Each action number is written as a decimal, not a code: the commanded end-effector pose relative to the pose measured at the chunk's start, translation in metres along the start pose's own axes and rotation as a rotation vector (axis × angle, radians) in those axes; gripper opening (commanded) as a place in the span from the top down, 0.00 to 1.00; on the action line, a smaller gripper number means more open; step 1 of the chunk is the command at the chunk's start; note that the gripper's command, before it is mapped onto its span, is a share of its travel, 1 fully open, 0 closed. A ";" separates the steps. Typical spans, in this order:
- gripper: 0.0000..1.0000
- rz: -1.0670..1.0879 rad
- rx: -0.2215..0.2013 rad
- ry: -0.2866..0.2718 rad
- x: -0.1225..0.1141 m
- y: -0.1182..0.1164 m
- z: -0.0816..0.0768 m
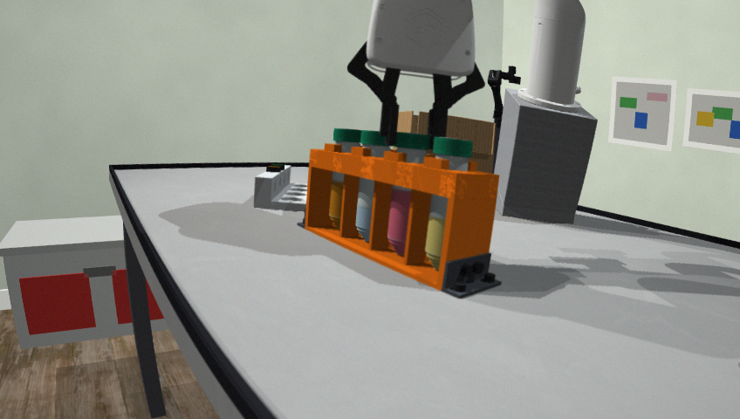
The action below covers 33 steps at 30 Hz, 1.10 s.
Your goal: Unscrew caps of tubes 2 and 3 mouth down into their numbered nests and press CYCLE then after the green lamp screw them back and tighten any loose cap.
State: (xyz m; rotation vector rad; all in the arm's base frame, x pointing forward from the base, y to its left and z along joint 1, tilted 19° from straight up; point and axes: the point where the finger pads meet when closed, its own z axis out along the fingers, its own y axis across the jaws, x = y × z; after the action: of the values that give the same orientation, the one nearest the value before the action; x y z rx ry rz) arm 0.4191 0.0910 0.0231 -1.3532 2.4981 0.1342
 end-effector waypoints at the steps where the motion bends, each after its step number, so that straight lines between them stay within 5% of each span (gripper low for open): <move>1: 1.00 -0.273 0.005 -0.013 -0.001 -0.002 -0.001; 23: 1.00 -1.206 0.010 -0.006 -0.001 -0.002 -0.002; 33: 1.00 -1.394 0.012 -0.009 -0.001 -0.002 -0.002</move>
State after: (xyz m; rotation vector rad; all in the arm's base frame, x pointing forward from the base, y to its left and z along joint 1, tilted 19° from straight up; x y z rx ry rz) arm 0.4190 0.0913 0.0242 -2.6539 1.1597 -0.1719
